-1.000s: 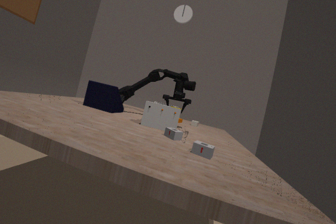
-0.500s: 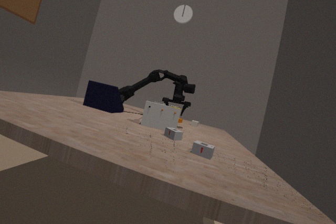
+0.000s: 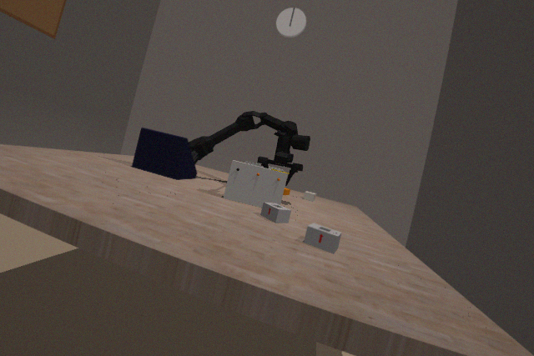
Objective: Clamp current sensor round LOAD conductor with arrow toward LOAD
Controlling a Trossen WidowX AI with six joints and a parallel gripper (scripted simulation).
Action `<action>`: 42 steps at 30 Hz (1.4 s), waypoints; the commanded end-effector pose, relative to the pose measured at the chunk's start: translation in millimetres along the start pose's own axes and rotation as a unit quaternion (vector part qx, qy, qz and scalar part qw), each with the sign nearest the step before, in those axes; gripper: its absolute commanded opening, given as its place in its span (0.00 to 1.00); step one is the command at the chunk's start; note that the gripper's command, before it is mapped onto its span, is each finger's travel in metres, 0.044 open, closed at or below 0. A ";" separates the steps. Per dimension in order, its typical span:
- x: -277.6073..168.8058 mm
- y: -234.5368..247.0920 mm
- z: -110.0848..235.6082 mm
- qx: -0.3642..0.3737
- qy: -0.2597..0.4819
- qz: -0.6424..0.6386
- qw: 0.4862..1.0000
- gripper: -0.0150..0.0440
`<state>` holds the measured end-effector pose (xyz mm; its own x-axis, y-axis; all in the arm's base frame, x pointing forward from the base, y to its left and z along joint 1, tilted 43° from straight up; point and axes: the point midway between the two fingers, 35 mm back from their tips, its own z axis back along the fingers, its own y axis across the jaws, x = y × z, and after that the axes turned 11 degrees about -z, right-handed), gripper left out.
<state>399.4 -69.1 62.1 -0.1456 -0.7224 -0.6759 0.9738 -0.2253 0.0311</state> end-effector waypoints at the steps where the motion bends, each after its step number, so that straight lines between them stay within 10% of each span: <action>1: 0.1 0.0 0.3 0.000 0.000 0.000 1.000 0.88; 13: 0.1 0.0 0.3 0.000 0.000 0.000 1.000 0.74; 24: 0.1 0.0 0.3 0.000 0.000 0.000 1.000 0.25; 42: 0.1 0.0 0.3 0.000 0.000 0.000 1.000 0.25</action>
<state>399.5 -69.0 62.2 -0.1452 -0.7225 -0.6759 0.9739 -0.2250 0.0313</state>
